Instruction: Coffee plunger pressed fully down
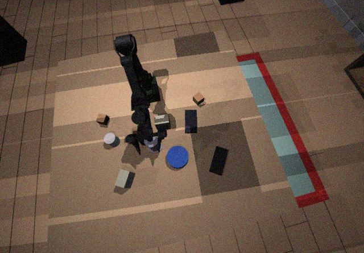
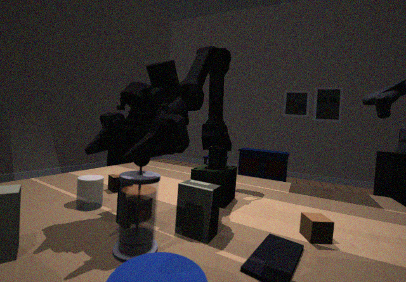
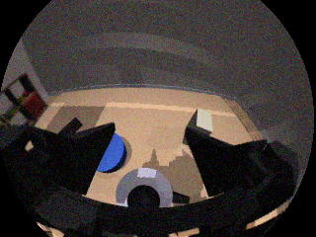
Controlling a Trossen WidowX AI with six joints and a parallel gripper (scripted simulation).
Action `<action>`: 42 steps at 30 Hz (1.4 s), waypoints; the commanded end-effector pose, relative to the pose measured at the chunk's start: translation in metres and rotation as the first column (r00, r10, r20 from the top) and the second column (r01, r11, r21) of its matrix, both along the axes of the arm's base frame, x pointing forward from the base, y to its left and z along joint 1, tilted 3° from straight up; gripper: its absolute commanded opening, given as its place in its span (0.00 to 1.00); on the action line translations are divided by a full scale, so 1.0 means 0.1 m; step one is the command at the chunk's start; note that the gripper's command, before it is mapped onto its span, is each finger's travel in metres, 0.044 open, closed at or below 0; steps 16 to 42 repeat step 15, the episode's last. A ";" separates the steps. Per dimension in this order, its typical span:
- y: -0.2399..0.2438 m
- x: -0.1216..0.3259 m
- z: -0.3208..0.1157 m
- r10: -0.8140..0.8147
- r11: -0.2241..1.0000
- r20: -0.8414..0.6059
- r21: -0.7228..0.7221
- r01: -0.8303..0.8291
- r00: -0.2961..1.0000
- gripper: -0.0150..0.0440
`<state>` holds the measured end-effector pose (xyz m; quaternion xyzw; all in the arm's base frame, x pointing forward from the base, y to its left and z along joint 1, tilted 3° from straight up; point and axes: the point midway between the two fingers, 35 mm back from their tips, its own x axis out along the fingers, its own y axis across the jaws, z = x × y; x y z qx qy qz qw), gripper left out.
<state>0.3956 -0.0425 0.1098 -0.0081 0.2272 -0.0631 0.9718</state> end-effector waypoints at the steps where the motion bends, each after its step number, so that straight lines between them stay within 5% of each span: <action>1: 0.03 -0.09 0.22 0.005 1.000 0.012 -0.011 -0.005 1.000 1.00; 10: 0.16 -0.68 0.67 0.010 1.000 -0.022 -0.001 -0.010 1.000 1.00; 42: 0.16 -0.69 0.67 0.011 1.000 -0.022 -0.001 -0.011 1.000 1.00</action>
